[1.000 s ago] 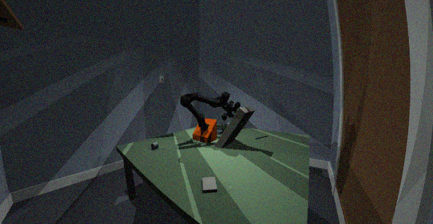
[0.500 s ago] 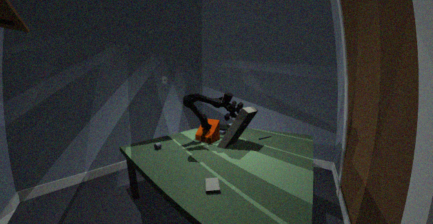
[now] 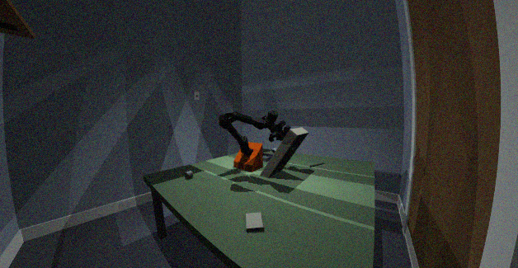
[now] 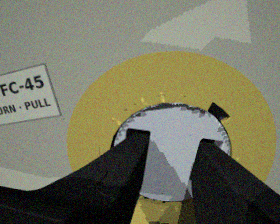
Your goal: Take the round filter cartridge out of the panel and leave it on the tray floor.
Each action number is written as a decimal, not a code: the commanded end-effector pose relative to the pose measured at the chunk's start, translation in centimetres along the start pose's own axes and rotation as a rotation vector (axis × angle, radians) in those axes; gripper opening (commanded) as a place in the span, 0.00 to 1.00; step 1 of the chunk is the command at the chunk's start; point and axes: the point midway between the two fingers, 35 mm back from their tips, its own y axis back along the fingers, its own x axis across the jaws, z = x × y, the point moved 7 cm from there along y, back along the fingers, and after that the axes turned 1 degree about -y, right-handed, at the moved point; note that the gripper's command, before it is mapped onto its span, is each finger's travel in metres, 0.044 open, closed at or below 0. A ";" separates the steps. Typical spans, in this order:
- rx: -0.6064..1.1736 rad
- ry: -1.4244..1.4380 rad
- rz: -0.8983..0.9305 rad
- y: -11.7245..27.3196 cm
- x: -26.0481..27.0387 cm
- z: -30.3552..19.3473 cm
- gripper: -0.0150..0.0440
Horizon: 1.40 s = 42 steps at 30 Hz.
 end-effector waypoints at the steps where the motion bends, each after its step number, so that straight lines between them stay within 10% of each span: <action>1: 0.012 0.142 0.006 -0.7 0.0 -0.1 0.25; 31: 0.008 1.185 0.012 -0.8 0.0 -0.1 0.25; 42: 0.009 1.071 0.011 -0.9 0.0 -0.1 0.25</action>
